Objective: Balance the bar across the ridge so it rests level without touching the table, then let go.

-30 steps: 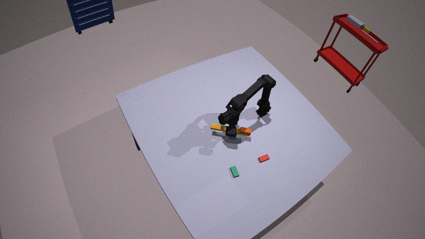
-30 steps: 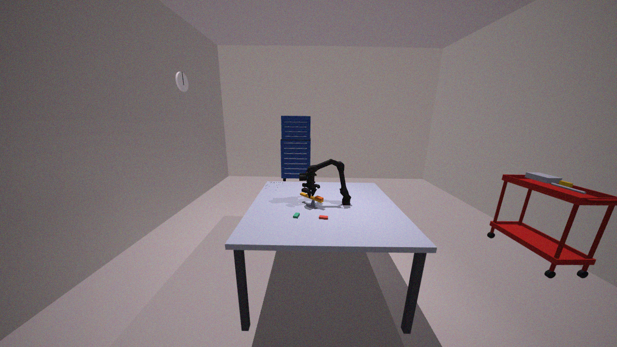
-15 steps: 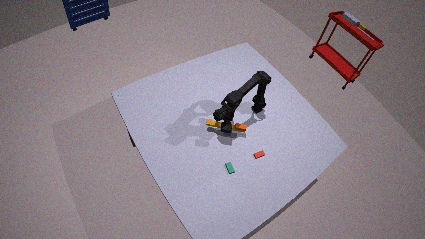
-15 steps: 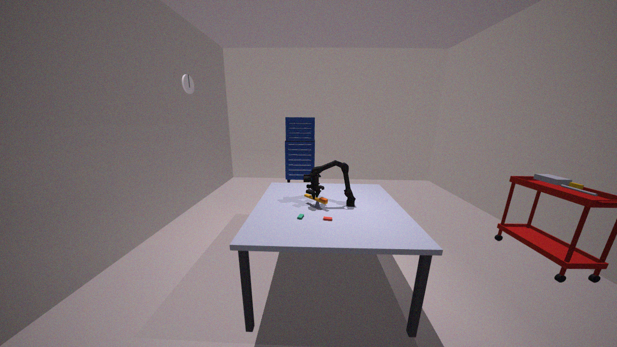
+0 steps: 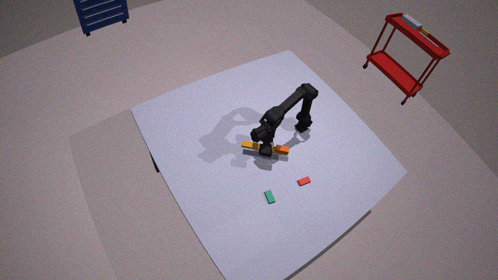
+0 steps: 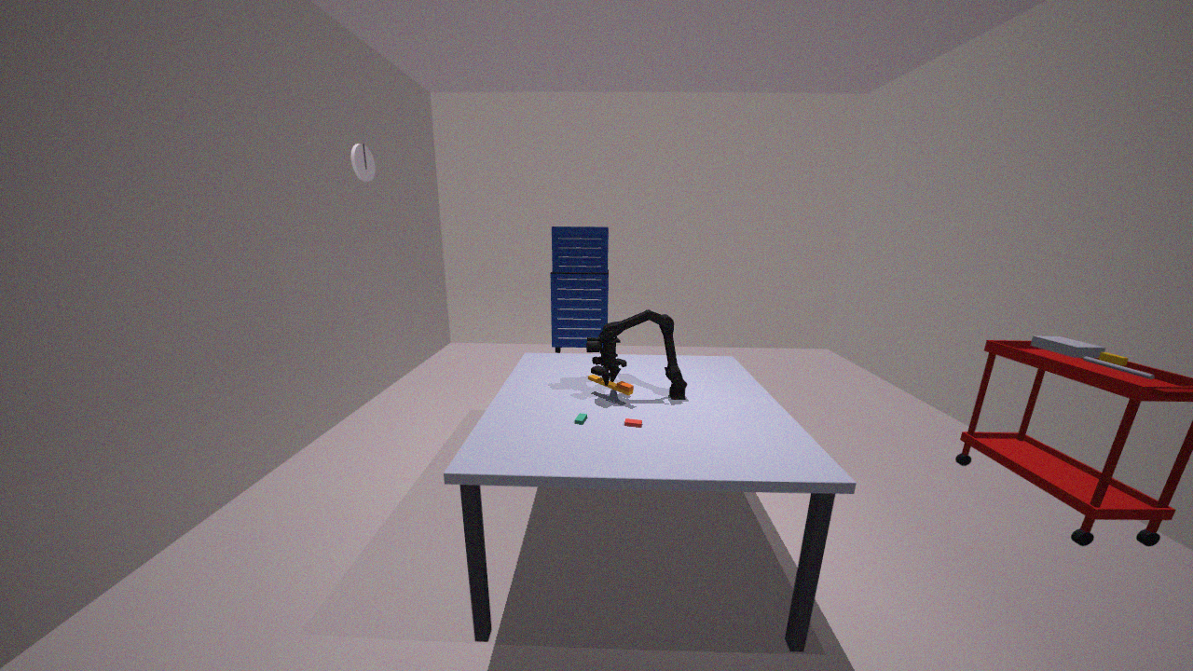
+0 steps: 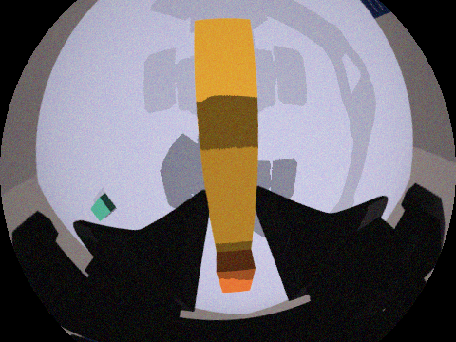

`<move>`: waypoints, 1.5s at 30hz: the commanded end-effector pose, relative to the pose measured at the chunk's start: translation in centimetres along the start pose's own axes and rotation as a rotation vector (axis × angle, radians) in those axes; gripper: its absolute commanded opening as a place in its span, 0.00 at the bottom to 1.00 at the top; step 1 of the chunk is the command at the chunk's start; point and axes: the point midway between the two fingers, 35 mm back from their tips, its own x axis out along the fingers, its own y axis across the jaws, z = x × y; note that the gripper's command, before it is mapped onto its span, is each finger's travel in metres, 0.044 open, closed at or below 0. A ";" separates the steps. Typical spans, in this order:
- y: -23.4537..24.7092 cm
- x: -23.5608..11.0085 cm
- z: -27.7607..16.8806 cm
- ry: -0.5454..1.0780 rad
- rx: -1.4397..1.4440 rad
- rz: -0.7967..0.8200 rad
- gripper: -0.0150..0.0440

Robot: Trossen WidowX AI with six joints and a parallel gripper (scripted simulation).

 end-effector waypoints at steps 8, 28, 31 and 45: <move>0.0 0.1 0.0 -0.003 0.000 0.000 0.25; 0.0 0.3 0.0 -0.003 0.000 0.000 0.25; 0.0 0.3 0.0 -0.003 0.000 0.000 0.25; 0.0 0.4 0.0 -0.003 0.000 0.000 0.25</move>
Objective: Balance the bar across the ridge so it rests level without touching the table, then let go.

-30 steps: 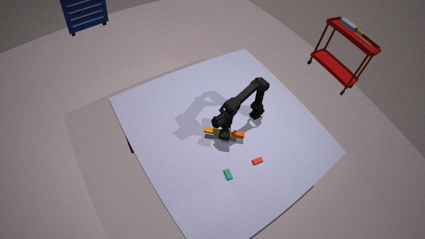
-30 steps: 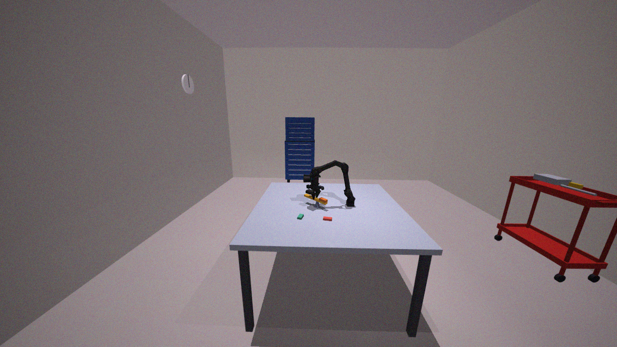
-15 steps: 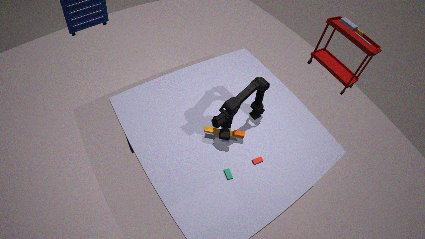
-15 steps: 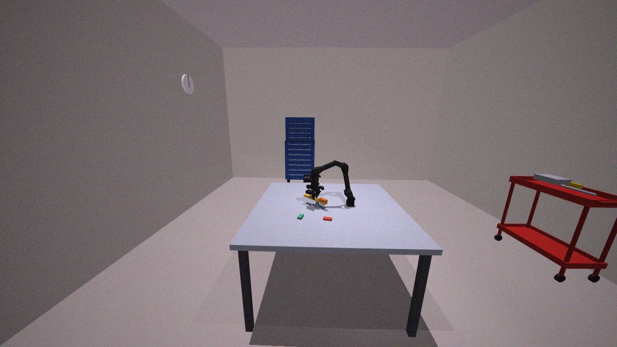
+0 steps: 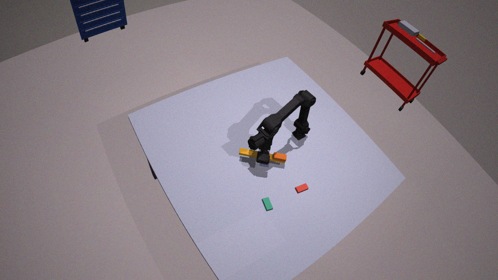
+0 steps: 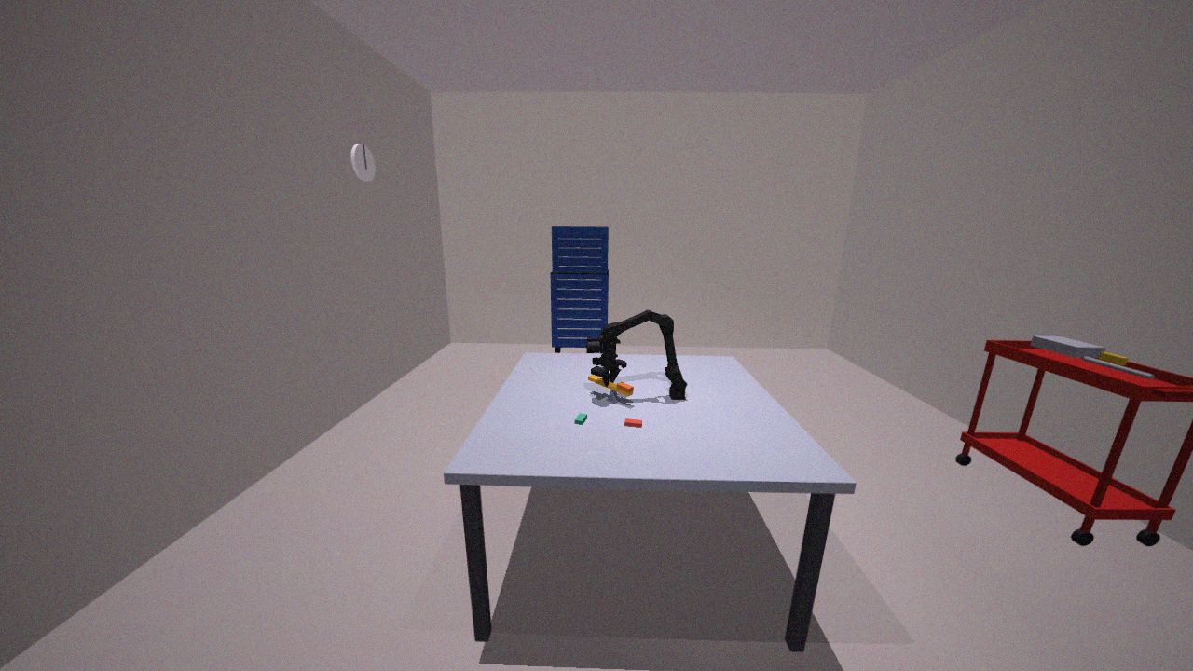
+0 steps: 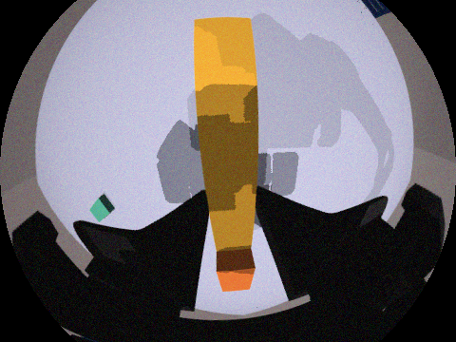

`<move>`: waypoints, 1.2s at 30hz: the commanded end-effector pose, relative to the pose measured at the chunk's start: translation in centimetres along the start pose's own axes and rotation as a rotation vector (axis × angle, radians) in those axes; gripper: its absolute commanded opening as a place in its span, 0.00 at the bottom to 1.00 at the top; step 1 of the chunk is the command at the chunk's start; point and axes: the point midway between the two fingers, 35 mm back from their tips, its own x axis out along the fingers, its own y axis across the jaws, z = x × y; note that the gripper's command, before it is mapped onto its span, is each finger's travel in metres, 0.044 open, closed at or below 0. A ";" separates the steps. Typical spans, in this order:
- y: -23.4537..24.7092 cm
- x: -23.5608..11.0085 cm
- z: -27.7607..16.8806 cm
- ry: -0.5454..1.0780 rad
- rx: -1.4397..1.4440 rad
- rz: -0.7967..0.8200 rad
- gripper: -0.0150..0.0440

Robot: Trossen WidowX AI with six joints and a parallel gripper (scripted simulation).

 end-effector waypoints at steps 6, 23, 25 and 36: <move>0.0 0.1 0.0 -0.003 0.000 0.000 0.25; 0.0 0.2 0.0 -0.003 0.000 0.000 0.25; 0.0 0.3 0.0 -0.003 0.000 0.000 0.25; 0.0 0.3 0.0 -0.003 0.000 0.000 0.25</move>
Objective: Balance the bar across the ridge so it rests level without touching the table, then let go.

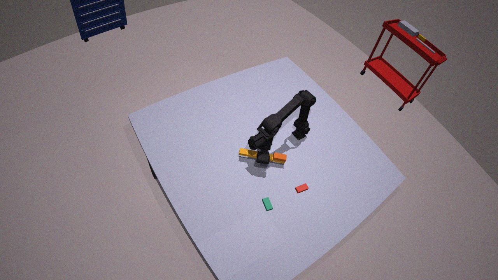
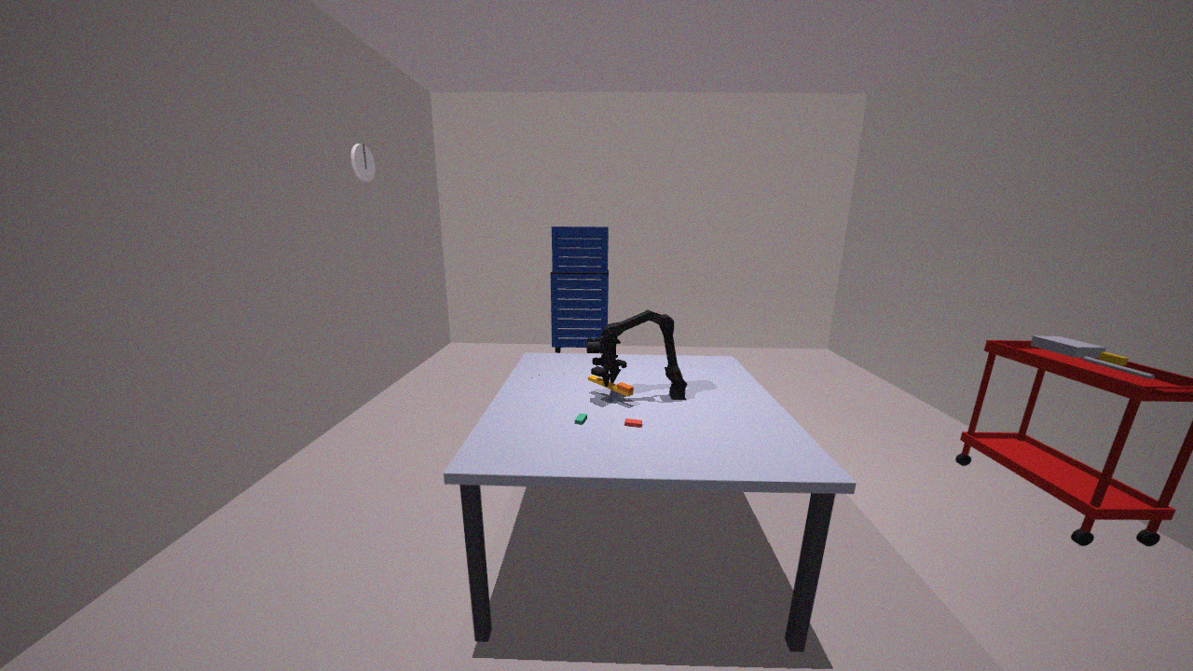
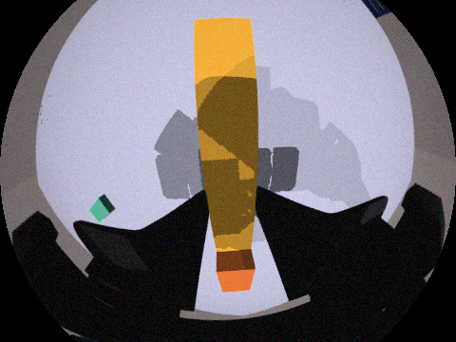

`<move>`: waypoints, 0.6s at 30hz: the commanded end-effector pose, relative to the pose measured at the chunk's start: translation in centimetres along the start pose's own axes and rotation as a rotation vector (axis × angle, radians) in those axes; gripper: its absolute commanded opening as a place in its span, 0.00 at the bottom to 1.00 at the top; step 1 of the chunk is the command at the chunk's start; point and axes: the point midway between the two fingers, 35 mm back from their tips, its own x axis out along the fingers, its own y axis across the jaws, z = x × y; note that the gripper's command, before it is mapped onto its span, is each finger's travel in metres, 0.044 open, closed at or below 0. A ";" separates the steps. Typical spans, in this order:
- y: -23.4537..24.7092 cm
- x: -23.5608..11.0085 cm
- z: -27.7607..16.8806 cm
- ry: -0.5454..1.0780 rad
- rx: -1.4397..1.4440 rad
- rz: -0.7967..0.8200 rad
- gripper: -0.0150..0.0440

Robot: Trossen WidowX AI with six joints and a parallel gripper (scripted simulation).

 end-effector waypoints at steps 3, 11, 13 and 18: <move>0.0 0.1 0.0 -0.003 0.000 0.000 0.25; 0.0 0.2 0.1 -0.003 0.000 0.000 0.25; 0.0 0.2 0.1 -0.003 0.000 0.000 0.25; 0.0 0.3 0.1 -0.003 0.000 0.000 0.25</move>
